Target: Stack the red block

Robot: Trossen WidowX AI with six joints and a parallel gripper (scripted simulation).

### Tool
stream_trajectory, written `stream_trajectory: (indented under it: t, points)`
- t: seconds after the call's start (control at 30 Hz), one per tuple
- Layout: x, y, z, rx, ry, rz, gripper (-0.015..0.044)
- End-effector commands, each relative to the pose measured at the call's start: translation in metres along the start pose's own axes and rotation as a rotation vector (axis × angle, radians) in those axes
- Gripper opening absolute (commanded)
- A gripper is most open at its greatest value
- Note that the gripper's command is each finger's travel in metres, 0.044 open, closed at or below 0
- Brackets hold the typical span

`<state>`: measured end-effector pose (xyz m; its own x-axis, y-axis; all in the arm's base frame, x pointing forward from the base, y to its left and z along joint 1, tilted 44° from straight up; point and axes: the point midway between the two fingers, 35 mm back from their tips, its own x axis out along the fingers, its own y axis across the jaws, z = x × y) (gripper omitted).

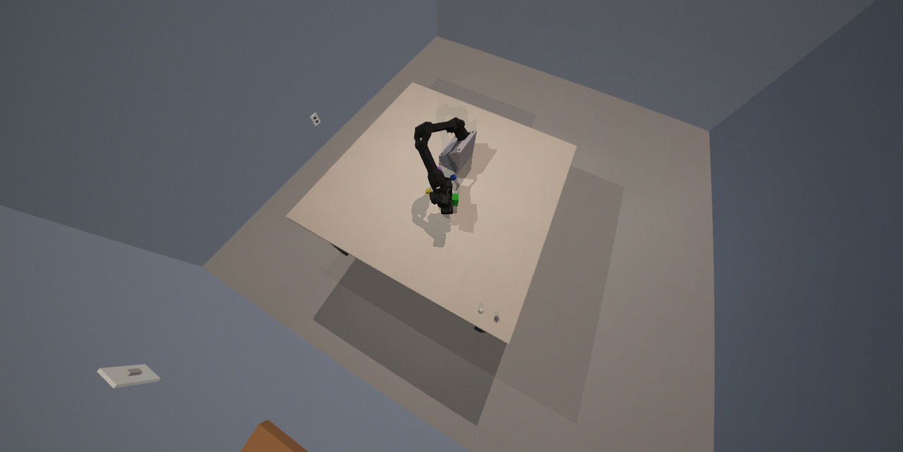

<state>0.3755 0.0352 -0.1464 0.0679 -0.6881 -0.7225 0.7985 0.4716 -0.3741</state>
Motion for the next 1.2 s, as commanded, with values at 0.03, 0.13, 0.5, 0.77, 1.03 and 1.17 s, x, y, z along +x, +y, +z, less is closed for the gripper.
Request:
stream_trajectory:
  t: [0.03, 0.13, 0.5, 0.77, 1.03, 1.17]
  points:
    - [-0.028, 0.002, 0.0, 0.003, -0.003, 0.01, 0.0]
    - [-0.042, 0.002, 0.0, 0.003, -0.003, 0.011, 0.0]
    - [-0.1, 0.002, 0.0, 0.003, 0.0, 0.012, 0.0]
    - [-0.11, 0.003, -0.001, -0.003, -0.006, 0.017, 0.0]
    - [-0.114, -0.004, -0.023, 0.002, 0.002, 0.013, 0.0]
    - [-0.114, -0.013, -0.046, 0.001, 0.003, 0.013, 0.0]
